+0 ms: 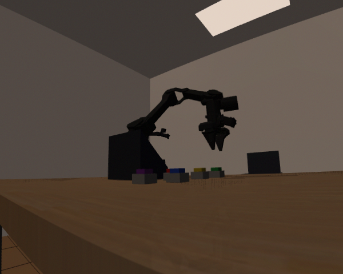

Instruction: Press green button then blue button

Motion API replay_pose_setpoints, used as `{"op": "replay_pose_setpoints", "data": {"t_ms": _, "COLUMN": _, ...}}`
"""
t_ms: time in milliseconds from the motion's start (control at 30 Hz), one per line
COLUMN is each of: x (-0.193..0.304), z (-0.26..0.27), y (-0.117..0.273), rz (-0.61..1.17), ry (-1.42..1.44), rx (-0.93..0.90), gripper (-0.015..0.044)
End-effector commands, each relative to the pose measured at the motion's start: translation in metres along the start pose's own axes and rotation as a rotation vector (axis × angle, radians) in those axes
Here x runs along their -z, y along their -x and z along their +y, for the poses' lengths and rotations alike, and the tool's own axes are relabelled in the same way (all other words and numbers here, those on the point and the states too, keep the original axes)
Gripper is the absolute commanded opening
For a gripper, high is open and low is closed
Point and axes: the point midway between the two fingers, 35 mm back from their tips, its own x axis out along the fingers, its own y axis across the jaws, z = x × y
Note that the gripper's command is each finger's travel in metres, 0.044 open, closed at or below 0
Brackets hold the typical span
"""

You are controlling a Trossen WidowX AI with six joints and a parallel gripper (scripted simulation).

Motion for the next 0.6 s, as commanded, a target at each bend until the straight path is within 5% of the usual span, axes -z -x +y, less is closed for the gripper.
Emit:
{"op": "replay_pose_setpoints", "data": {"t_ms": 0, "x": 0.0071, "z": -0.0031, "y": -0.0405, "rz": 0.024, "ry": -0.016, "rx": 0.004, "gripper": 0.0216}}
{"op": "replay_pose_setpoints", "data": {"t_ms": 267, "x": 0.0071, "z": -0.0031, "y": -0.0405, "rz": 0.024, "ry": -0.016, "rx": 0.004, "gripper": 0.002}}
{"op": "replay_pose_setpoints", "data": {"t_ms": 567, "x": 0.0071, "z": -0.0031, "y": -0.0405, "rz": 0.024, "ry": -0.016, "rx": 0.004, "gripper": 0.002}}
